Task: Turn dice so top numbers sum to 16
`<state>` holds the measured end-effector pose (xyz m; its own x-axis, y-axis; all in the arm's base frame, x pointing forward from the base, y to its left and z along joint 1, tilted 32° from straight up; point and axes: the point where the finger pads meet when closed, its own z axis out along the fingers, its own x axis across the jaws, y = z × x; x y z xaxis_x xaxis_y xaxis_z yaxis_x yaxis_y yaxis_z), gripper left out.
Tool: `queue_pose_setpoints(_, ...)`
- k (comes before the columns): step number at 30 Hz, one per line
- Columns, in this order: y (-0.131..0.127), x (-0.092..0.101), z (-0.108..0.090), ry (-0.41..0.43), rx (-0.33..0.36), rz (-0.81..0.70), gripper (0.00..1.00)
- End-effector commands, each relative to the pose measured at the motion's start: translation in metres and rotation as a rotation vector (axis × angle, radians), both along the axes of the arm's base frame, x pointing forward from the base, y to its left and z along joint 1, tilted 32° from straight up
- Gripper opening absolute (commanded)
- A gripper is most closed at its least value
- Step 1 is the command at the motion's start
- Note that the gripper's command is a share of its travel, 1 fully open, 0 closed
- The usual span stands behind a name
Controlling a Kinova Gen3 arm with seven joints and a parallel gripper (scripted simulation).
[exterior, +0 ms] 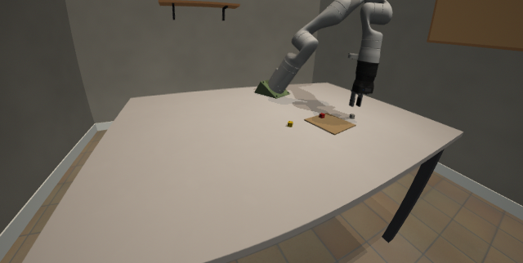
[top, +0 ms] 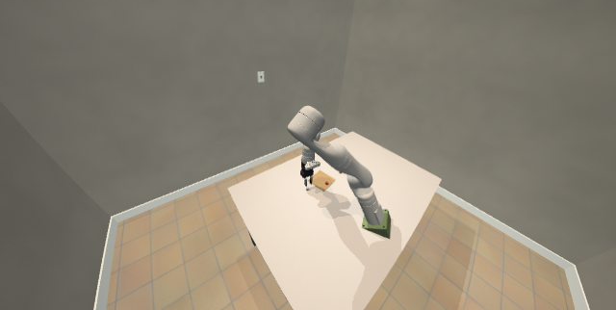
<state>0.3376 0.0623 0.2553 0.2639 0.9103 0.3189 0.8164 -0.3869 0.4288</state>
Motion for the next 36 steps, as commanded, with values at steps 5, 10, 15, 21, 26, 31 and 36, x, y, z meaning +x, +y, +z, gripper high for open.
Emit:
queue_pose_setpoints(5, 0.000, 0.004, -0.008, 0.003, 0.007, -0.004, 0.64)
queue_pose_setpoints(10, 0.001, 0.007, -0.013, 0.003, 0.007, -0.004, 0.64)
queue_pose_setpoints(15, 0.002, 0.010, -0.018, 0.003, 0.007, -0.004, 0.64)
queue_pose_setpoints(21, 0.003, 0.013, -0.022, 0.003, 0.007, -0.004, 0.64)
queue_pose_setpoints(26, 0.004, 0.014, -0.024, 0.003, 0.007, -0.004, 0.64)
queue_pose_setpoints(31, 0.004, 0.014, -0.025, 0.003, 0.007, -0.004, 0.64)
queue_pose_setpoints(36, 0.004, 0.014, -0.025, 0.003, 0.007, -0.004, 0.64)
